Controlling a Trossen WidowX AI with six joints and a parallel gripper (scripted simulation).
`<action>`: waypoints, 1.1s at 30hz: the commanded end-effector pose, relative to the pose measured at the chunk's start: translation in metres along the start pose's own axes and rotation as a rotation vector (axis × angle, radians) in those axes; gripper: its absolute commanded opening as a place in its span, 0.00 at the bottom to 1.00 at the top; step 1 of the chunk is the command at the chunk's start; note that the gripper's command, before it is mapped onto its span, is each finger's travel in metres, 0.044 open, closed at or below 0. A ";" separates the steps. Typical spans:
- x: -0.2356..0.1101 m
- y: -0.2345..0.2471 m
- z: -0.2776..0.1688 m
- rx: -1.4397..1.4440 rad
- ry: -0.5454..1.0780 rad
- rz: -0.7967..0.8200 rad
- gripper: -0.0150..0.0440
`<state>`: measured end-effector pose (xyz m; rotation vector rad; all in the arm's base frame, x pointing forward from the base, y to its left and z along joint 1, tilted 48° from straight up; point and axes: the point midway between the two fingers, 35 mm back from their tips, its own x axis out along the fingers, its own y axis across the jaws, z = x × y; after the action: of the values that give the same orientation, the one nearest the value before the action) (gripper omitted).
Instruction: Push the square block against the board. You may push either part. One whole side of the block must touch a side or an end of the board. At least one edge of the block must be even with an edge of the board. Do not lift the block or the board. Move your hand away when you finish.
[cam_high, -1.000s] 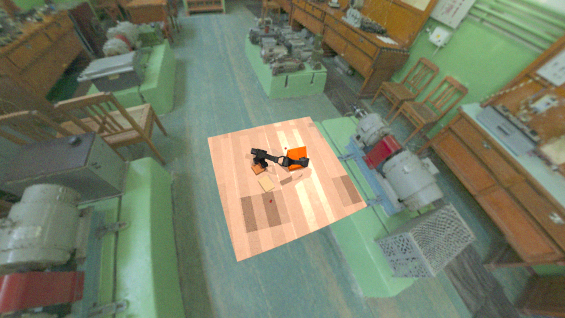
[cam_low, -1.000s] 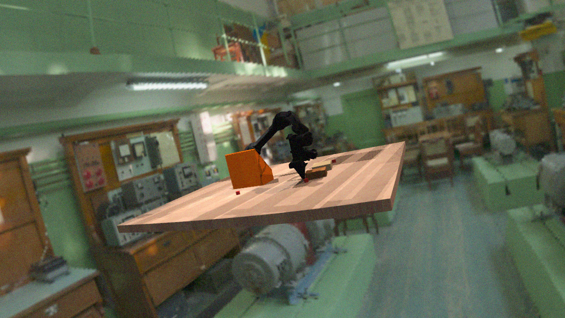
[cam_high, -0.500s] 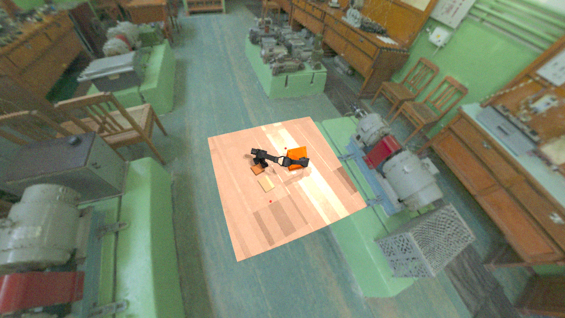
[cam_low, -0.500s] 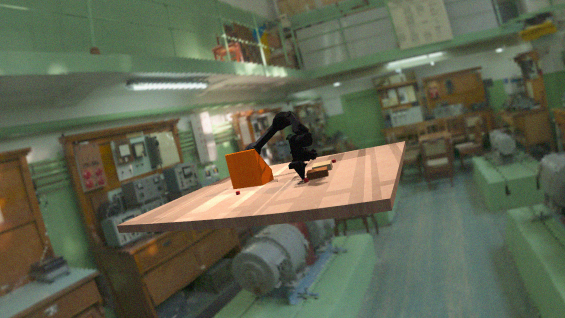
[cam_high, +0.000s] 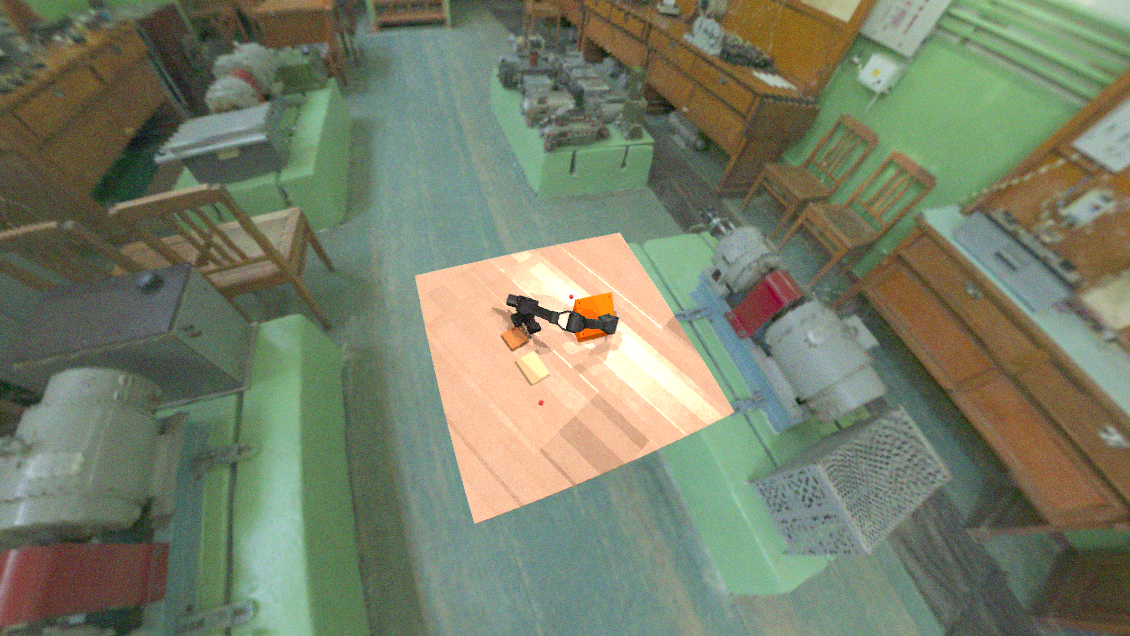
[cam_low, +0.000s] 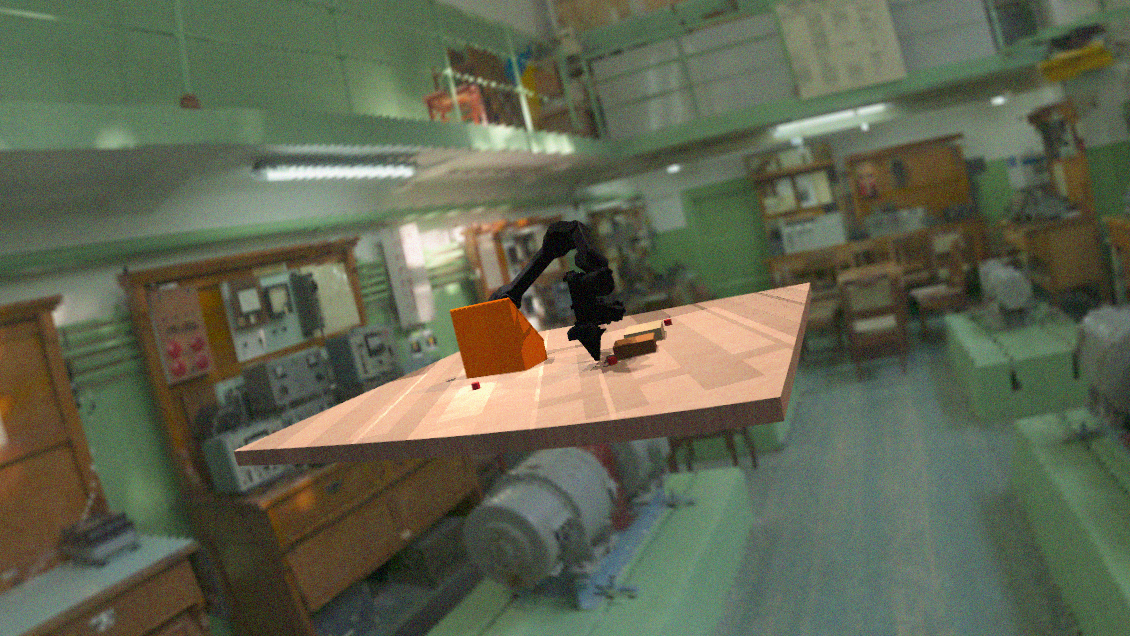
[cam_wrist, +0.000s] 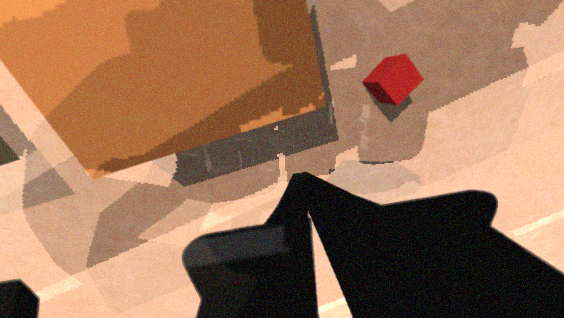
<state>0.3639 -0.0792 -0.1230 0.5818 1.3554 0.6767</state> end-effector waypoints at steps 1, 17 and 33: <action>-0.001 0.000 -0.006 -0.005 0.000 -0.004 0.25; -0.056 0.000 -0.012 -0.004 0.000 -0.006 0.25; 0.000 0.035 0.010 -0.156 0.000 -0.001 0.25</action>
<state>0.3745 -0.0753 -0.0800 0.4388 1.2727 0.7601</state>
